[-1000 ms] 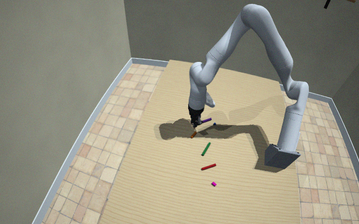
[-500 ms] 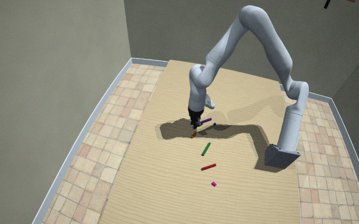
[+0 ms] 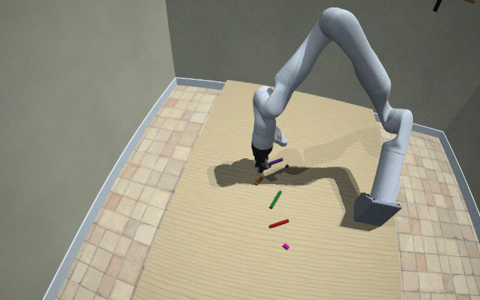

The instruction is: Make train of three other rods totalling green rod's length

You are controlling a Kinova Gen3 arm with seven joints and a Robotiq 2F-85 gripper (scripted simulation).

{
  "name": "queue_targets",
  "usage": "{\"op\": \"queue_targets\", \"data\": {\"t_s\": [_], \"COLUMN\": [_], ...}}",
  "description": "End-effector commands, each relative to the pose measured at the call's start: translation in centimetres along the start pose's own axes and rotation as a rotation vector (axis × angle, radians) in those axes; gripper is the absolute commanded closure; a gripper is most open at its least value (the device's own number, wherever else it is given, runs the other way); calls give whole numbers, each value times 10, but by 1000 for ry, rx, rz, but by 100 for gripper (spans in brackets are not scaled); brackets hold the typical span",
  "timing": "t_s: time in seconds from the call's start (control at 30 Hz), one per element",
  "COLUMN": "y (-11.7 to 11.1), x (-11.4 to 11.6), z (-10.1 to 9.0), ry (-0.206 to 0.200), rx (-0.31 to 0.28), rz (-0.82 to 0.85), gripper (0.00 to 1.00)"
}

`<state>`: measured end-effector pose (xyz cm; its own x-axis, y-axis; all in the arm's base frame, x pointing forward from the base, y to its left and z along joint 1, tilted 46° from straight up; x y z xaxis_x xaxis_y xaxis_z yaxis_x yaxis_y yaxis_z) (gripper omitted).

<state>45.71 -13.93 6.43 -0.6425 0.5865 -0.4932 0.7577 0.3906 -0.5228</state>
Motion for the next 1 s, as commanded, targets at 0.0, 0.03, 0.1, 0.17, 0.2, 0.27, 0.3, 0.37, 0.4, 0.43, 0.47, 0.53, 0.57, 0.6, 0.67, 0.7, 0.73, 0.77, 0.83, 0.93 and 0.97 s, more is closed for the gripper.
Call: {"op": "queue_targets", "data": {"t_s": [0.0,0.03,0.1,0.17,0.2,0.27,0.3,0.37,0.4,0.43,0.47,0.53,0.57,0.6,0.67,0.7,0.73,0.77,0.83,0.93,0.97], "y": [0,0,0,0,0,0,0,0,0,0,0,0,0,0,0,0,0,0,0,0,0], "x": [0,0,0,0,0,0,0,0,0,0,0,0,0,0,0,0,0,0,0,0,0], "z": [-1,-1,-1,-1,-1,-1,-1,-1,-1,-1,-1,-1,-1,-1,-1,-1,-1,-1,-1,-1,-1], "ry": [-1,-1,-1,-1,-1,-1,-1,-1,-1,-1,-1,-1,-1,-1,-1,-1,-1,-1,-1,-1,-1], "rx": [-2,-2,-2,-2,-2,-2,-2,-2,-2,-2,-2,-2,-2,-2,-2,-2,-2,-2,-2,-2,-2], "rz": [0,0,0,0,0,0,0,0,0,0,0,0,0,0,0,0,0,0,0,0,0], "gripper": [76,76,76,76,76,76,76,76,76,76,76,76,76,76,76,76,76,95,95,95,95]}}
Point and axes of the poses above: the point where the finger pads meet when closed, its own z axis out along the fingers, its own x axis across the jaws, y = z × x, the point moved 9 cm from there along -z, back along the fingers, and after that the axes turned 11 degrees about -z, right-handed, at the moved point
